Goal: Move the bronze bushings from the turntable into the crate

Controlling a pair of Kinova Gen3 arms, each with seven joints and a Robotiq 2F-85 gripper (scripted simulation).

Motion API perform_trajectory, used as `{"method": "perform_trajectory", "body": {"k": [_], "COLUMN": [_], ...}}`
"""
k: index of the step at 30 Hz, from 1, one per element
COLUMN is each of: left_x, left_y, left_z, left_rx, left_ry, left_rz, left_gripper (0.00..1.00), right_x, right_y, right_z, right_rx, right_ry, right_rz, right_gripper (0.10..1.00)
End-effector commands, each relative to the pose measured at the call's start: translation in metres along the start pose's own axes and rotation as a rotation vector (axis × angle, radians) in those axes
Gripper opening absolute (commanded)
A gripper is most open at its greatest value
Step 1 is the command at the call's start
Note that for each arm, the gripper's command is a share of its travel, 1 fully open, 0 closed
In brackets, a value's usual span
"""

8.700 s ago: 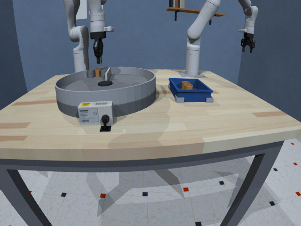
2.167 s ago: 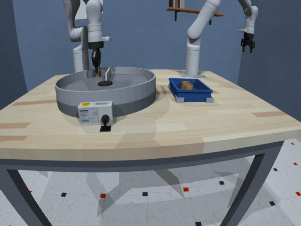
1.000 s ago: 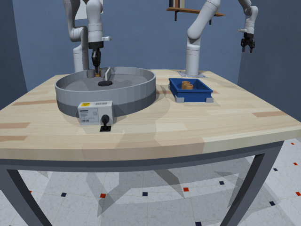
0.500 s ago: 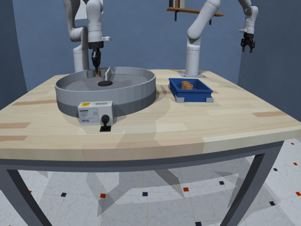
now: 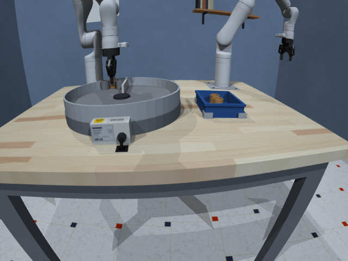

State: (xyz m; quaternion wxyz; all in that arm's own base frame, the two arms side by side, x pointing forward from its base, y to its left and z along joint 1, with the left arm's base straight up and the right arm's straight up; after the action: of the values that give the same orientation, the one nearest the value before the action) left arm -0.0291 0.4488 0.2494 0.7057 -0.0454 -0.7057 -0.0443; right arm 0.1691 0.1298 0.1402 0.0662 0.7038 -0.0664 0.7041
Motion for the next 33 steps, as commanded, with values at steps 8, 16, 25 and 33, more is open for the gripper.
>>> {"method": "perform_trajectory", "body": {"k": [8, 16, 25, 33], "left_x": [0.001, 0.001, 0.001, 0.001], "left_y": [0.0, 0.0, 0.0, 0.0], "left_z": [0.0, 0.0, 0.0, 0.0], "left_rx": [0.0, 0.0, 0.0, 0.0], "left_ry": [0.0, 0.0, 0.0, 0.0], "left_rz": [-0.002, -0.002, -0.002, -0.002], "left_gripper": [1.0, 1.0, 1.0, 1.0], "right_x": [0.0, 0.003, 0.013, 0.033], "right_y": [0.0, 0.0, 0.0, 0.0], "right_z": [0.0, 0.0, 0.0, 0.0], "right_rx": [0.0, 0.0, 0.0, 0.0], "right_ry": [0.0, 0.0, 0.0, 0.0], "right_rz": [0.0, 0.0, 0.0, 0.0], "right_gripper": [0.099, 0.099, 0.099, 0.099]}}
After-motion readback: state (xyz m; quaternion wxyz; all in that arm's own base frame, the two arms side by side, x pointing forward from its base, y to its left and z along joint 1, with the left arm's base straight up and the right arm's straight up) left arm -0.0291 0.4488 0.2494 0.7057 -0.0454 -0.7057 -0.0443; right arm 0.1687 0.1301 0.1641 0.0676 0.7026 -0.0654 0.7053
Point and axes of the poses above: on each arm, the point where the finger pads meet when closed, its own x axis back along the fingers, its own z axis across the jaws, y = z × x, the point moved 5 cm from there along x, back along the fingers, and after that the axes turned 11 degrees about -x, right-handed, at the moved point
